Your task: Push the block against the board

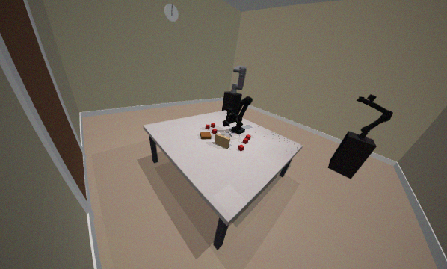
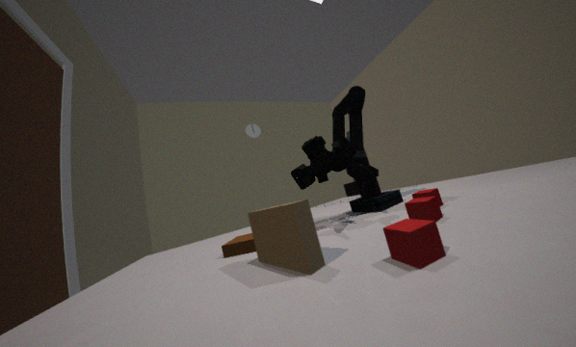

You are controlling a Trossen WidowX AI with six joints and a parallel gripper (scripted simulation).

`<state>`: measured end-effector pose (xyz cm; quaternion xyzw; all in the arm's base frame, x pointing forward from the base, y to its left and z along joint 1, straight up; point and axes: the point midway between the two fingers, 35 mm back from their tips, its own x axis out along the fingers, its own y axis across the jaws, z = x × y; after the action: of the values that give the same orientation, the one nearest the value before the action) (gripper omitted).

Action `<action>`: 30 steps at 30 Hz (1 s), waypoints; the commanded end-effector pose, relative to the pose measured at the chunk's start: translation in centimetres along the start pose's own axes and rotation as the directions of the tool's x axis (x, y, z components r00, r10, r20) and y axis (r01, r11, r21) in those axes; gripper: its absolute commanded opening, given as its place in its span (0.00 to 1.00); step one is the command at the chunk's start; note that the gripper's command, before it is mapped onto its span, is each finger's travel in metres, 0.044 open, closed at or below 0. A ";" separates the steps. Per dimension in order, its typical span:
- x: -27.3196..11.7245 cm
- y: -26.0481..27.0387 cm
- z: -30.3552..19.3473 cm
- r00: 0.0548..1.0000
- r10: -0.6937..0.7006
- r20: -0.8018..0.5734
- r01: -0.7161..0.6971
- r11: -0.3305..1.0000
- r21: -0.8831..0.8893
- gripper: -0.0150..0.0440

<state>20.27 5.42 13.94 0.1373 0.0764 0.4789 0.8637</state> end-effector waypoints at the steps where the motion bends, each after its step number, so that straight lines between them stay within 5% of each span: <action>1: 0.0 0.0 0.0 1.000 0.000 0.000 0.000 1.000 0.000 0.89; 15: 2.9 -6.9 3.6 0.994 -0.105 -0.025 0.107 0.983 0.148 0.26; 30: 8.5 -15.4 6.1 0.939 -0.261 -0.223 0.320 0.901 0.294 0.25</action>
<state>37.28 3.59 15.06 0.2257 0.2297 0.3489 0.8801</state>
